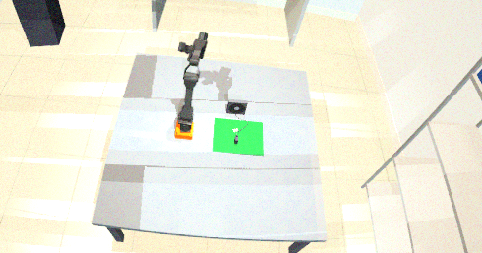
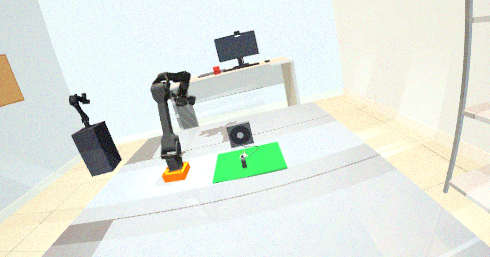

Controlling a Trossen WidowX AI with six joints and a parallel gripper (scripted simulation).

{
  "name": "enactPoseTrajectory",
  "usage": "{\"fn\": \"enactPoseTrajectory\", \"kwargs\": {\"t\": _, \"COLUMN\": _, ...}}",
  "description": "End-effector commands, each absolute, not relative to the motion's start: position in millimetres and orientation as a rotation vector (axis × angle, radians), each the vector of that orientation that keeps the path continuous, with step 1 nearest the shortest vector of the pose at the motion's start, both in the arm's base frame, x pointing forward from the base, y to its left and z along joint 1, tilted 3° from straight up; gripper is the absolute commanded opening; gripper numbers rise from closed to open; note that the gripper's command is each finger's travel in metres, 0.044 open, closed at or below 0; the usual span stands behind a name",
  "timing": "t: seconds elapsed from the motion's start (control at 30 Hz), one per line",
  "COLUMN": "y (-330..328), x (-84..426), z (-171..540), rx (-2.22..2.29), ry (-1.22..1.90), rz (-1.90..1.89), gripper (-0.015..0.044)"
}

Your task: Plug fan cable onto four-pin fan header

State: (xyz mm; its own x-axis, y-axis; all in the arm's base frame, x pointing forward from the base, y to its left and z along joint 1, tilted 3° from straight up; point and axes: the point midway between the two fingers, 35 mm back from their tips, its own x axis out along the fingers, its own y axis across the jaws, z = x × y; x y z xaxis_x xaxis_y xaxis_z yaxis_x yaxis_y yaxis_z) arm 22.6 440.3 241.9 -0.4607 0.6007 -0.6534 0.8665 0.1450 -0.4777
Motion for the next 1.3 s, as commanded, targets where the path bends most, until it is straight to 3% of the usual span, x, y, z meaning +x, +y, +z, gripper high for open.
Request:
{"fn": "enactPoseTrajectory", "kwargs": {"t": 0.0, "y": 440, "x": 23, "z": 242, "rx": 1.419, "ry": 2.12, "rz": -1.222, "gripper": 0.0026}}
{"fn": "enactPoseTrajectory", "kwargs": {"t": 0.1, "y": 438, "x": 33, "z": 241, "rx": 1.438, "ry": 2.105, "rz": -1.199, "gripper": 0.0105}}
{"fn": "enactPoseTrajectory", "kwargs": {"t": 0.53, "y": 343, "x": 224, "z": 214, "rx": 1.663, "ry": 1.697, "rz": -0.945, "gripper": 0.044}}
{"fn": "enactPoseTrajectory", "kwargs": {"t": 0.9, "y": 194, "x": 328, "z": 194, "rx": 1.637, "ry": 1.361, "rz": -0.95, "gripper": 0.044}}
{"fn": "enactPoseTrajectory", "kwargs": {"t": 1.27, "y": 13, "x": 346, "z": 179, "rx": 1.474, "ry": 1.162, "rz": -1.091, "gripper": 0.044}}
